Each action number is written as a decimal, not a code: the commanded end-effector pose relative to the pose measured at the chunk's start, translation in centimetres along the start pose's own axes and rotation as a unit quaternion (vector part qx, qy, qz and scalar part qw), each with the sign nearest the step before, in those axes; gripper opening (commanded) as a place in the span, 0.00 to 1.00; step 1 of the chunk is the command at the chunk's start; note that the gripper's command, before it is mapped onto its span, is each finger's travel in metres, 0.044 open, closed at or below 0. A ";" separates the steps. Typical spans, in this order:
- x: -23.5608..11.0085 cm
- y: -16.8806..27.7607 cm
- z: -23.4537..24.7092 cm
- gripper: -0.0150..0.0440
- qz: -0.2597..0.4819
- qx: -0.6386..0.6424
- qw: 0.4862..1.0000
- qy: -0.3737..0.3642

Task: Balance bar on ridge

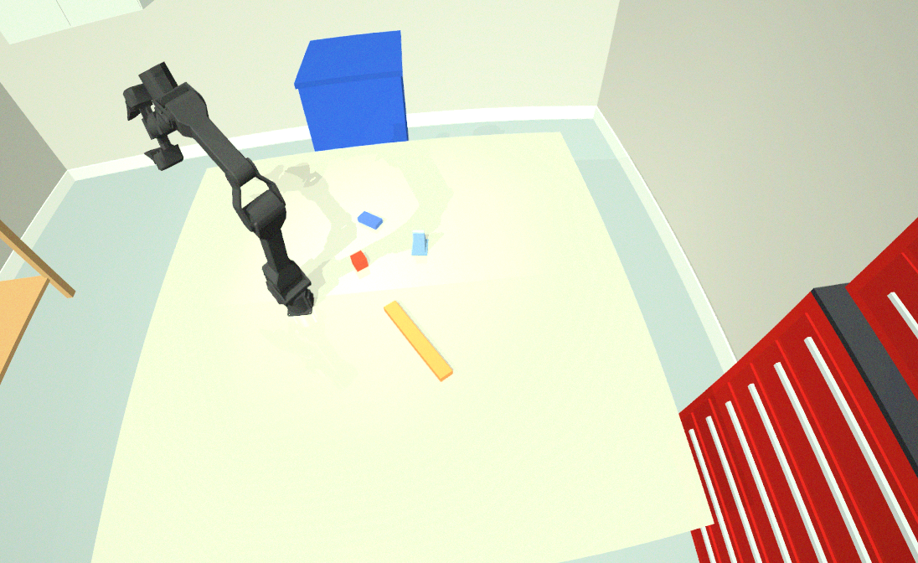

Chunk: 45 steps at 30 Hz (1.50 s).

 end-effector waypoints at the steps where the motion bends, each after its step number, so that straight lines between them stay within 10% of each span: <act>1: 0.0 -0.1 0.0 0.89 -0.001 0.000 1.000 0.000; 45: -7.7 -17.4 -3.2 0.79 -0.290 0.078 0.954 0.005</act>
Point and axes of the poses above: the point midway between the two fingers, 35 mm back from their tips, its own x axis out along the fingers, its own z axis across the jaws, y = z × x, the point moved 5 cm from there along -x, back along the fingers, and after that the axes turned 3 degrees about -x, right-handed, at the moved point
